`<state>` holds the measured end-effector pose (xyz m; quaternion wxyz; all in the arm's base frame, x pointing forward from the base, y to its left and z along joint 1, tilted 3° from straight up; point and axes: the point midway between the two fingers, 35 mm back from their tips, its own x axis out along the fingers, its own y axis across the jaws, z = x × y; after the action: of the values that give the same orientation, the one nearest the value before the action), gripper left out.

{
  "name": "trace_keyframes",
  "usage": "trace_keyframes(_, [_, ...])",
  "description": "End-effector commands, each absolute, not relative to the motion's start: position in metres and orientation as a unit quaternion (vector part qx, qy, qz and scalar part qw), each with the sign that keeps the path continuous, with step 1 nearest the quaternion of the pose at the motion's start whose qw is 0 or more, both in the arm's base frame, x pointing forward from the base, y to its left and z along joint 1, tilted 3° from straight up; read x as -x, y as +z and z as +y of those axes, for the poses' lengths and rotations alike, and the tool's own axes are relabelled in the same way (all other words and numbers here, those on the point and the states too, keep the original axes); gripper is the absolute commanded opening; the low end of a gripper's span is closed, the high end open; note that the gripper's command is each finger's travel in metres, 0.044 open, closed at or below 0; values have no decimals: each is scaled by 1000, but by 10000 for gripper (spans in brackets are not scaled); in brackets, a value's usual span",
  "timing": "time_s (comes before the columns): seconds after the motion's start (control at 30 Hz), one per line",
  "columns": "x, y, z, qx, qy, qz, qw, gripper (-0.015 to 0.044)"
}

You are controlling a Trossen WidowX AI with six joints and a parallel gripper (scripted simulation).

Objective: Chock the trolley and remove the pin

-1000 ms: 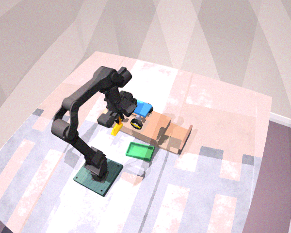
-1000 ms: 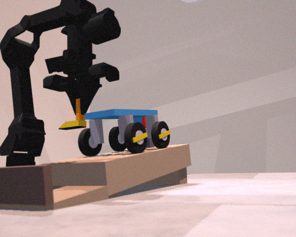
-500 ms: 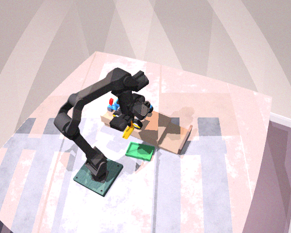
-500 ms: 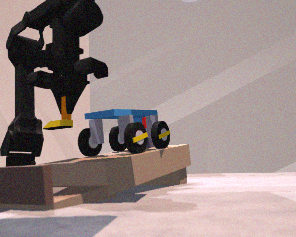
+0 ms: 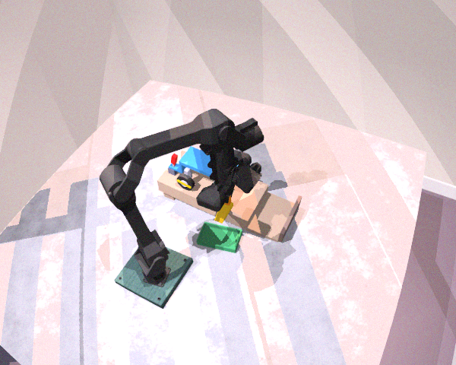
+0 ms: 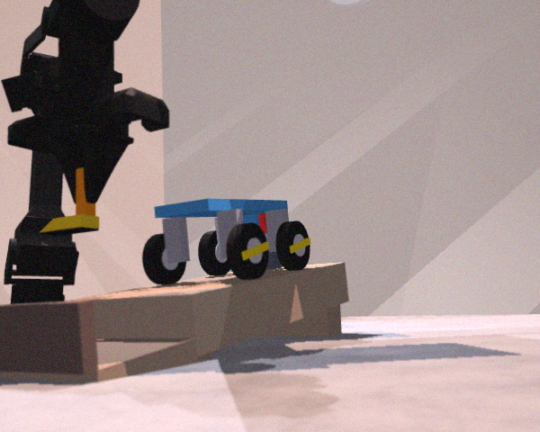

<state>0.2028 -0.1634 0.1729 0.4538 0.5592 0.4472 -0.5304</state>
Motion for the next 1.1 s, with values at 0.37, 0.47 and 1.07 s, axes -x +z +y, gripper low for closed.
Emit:
trace_keyframes(0.37, [-208,173,-201,-594,-560,408,409,0])
trace_keyframes(0.47, [-208,173,-201,-616,-579,380,374,0])
trace_keyframes(1.07, [-208,173,-204,-708,-664,192,142,0])
